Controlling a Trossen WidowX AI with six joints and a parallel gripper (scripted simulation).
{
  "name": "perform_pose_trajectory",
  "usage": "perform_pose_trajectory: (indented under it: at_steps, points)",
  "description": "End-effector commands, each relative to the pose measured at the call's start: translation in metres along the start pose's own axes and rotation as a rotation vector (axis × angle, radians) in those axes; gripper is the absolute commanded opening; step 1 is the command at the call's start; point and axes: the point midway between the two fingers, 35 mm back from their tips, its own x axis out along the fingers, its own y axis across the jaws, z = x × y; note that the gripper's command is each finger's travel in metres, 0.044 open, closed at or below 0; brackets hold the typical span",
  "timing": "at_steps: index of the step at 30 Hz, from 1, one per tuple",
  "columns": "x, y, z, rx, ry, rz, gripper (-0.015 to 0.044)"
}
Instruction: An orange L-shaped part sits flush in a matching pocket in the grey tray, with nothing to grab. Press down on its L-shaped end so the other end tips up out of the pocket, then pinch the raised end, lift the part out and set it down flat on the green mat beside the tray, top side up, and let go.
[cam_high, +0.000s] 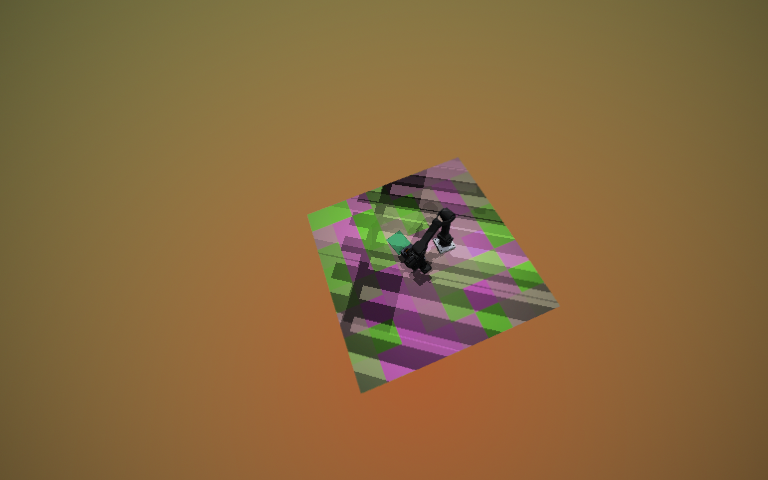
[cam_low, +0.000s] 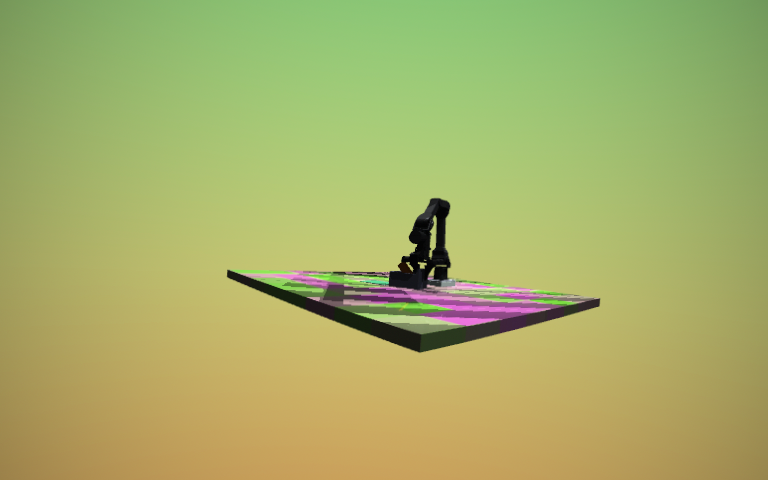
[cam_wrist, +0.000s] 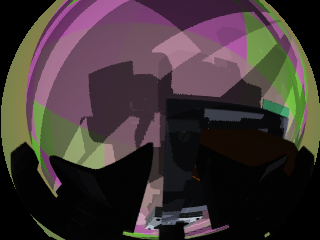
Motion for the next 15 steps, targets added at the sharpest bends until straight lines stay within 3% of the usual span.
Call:
perform_pose_trajectory:
  at_steps: [1, 12, 15]
  points:
    - [0.0, 0.0, 0.0, 0.0, 0.0, 0.0, 0.018]
    - [-0.014, 0.01, 0.0, -0.003, 0.008, -0.007, 0.018]
    - [-0.033, 0.009, 0.003, -0.003, 0.007, -0.007, 0.018]
